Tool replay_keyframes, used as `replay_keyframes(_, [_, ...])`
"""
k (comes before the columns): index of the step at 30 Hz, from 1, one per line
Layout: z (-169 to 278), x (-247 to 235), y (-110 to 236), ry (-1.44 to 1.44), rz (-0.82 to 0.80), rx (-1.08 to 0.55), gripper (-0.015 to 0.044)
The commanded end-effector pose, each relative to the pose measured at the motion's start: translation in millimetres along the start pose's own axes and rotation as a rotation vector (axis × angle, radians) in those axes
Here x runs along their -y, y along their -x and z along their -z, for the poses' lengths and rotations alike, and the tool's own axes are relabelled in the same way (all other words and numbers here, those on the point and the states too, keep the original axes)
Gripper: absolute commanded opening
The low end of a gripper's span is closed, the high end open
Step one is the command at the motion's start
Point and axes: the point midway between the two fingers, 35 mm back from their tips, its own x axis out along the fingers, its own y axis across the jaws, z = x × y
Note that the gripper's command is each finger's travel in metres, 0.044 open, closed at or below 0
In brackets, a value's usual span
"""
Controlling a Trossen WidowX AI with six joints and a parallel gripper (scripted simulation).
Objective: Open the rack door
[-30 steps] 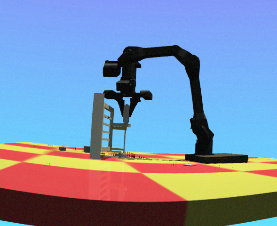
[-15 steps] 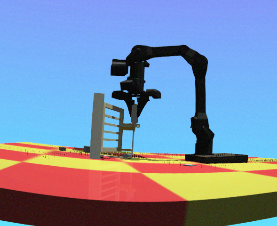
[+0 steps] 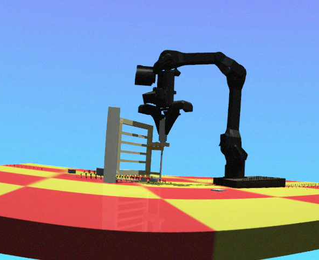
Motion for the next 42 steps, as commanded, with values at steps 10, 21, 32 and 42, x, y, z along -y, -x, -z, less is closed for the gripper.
replay_keyframes(10, [-7, -24, 0, -0.174, 0.004, 0.005, 0.001])
replay_keyframes(21, [-15, -46, 0, -0.314, 0.001, 0.006, 0.001])
replay_keyframes(32, [-26, -65, 0, -0.454, -0.002, 0.007, 0.001])
replay_keyframes(42, [-39, -82, 0, -0.579, -0.005, 0.008, 0.001])
